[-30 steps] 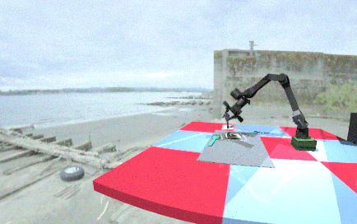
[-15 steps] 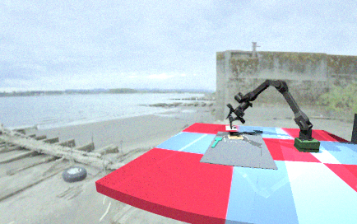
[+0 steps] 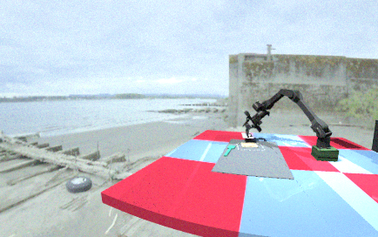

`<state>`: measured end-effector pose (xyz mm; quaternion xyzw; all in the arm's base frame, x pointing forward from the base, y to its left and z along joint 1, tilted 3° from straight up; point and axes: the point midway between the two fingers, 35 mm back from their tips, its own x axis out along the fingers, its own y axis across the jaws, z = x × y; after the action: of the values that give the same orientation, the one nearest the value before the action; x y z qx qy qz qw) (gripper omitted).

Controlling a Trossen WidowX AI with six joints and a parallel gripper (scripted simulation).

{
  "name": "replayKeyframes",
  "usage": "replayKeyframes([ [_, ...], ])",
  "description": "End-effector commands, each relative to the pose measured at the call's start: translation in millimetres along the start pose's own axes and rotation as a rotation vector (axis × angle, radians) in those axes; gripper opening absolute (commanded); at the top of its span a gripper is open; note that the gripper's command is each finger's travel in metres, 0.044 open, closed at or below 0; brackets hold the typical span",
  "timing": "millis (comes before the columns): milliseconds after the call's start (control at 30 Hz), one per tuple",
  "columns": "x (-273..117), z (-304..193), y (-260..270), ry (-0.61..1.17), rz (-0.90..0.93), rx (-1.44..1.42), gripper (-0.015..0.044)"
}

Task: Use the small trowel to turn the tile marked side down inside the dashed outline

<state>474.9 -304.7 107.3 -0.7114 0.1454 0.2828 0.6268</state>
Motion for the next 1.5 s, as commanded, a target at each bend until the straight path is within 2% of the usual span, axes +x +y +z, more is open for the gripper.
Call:
replayKeyframes([
  [0,4,1,-2,-0.013,-0.014,-0.015,0.0000],
  [733,27,0,25,-0.013,-0.014,-0.015,0.0000],
  [1467,25,17,23,-0.014,-0.014,-0.014,0.0000],
])
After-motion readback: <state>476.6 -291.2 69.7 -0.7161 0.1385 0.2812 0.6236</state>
